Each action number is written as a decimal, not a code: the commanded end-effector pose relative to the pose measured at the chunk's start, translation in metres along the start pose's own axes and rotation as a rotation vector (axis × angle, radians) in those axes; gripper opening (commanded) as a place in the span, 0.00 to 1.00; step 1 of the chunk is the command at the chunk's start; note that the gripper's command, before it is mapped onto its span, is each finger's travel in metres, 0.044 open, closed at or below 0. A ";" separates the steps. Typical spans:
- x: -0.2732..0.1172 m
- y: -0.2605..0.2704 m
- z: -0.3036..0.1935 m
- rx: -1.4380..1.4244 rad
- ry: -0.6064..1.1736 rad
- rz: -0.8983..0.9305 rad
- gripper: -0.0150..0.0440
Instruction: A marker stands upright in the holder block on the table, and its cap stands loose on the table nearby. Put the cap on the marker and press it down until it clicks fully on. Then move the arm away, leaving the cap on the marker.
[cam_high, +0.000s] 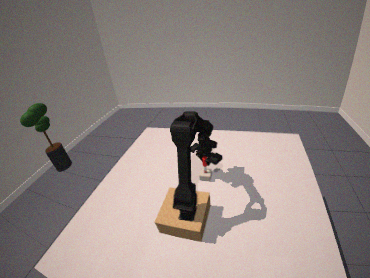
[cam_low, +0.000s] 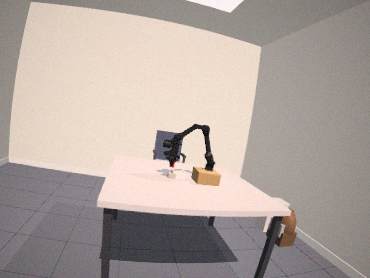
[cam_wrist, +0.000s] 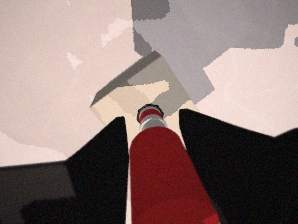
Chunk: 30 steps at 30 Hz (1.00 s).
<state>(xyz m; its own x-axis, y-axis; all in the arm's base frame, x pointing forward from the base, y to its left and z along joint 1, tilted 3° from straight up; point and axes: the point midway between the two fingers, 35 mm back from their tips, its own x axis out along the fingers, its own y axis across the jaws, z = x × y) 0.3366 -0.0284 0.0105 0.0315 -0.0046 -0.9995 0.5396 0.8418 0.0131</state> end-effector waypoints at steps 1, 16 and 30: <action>0.028 -0.001 -0.004 -0.003 0.046 -0.015 0.25; 0.037 -0.001 0.007 -0.003 0.045 -0.015 0.25; 0.038 -0.001 0.007 -0.003 0.045 -0.015 0.25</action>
<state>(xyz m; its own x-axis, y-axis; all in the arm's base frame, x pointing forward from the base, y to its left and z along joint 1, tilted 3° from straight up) 0.3434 -0.0336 -0.0258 -0.0109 0.0027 -0.9999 0.5399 0.8417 -0.0036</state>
